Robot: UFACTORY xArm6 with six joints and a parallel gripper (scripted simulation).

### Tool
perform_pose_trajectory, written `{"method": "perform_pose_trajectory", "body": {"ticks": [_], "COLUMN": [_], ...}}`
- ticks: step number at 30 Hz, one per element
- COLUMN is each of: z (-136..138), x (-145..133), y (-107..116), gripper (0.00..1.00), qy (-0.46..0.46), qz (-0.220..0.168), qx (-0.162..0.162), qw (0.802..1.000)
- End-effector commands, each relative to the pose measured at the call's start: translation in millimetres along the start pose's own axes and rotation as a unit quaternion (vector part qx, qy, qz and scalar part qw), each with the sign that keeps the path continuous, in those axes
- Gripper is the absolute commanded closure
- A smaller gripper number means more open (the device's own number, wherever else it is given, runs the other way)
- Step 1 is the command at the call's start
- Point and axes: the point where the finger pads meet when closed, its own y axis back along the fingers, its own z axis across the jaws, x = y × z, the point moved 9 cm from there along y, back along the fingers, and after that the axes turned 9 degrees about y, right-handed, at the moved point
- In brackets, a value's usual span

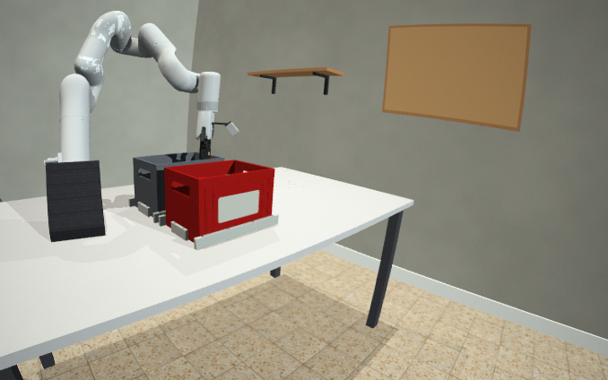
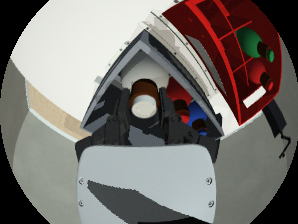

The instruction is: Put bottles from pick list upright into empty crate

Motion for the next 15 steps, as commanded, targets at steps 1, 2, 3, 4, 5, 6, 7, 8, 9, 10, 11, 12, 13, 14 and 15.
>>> {"method": "perform_pose_trajectory", "body": {"ticks": [1,2,3,4,5,6,7,8,9,10,11,12,13,14,15], "z": [-0.5,-0.5,-0.5,-0.5,-0.5,-0.5,-0.5,-0.5,-0.5,-0.5,-0.5,-0.5,-0.5,-0.5,-0.5], "x": [1.1,1.1,1.1,1.1,1.1,1.1,1.1,1.1,1.1,1.1,1.1,1.1,1.1,1.1,1.1], "y": [0.2,-0.3,-0.8,-1.3,-1.8,-2.3,-2.8,-3.3,-3.8,-4.3,-4.8,-5.3,-5.8,-5.8,-5.8], "gripper": [1.0,1.0,1.0,1.0,1.0,1.0,1.0,1.0,1.0,1.0,1.0,1.0,1.0,1.0,1.0], "qy": [0.0,0.0,0.0,0.0,0.0,0.0,0.0,0.0,0.0,0.0,0.0,0.0,0.0,0.0,0.0], "qz": [0.002,0.002,0.002,0.002,0.002,0.002,0.002,0.002,0.002,0.002,0.002,0.002,0.002,0.002,0.002], "qx": [0.0,0.0,0.0,0.0,0.0,0.0,0.0,0.0,0.0,0.0,0.0,0.0,0.0,0.0,0.0], "qw": [1.0,1.0,1.0,1.0,1.0,1.0,1.0,1.0,1.0,1.0,1.0,1.0,1.0,1.0,1.0]}}
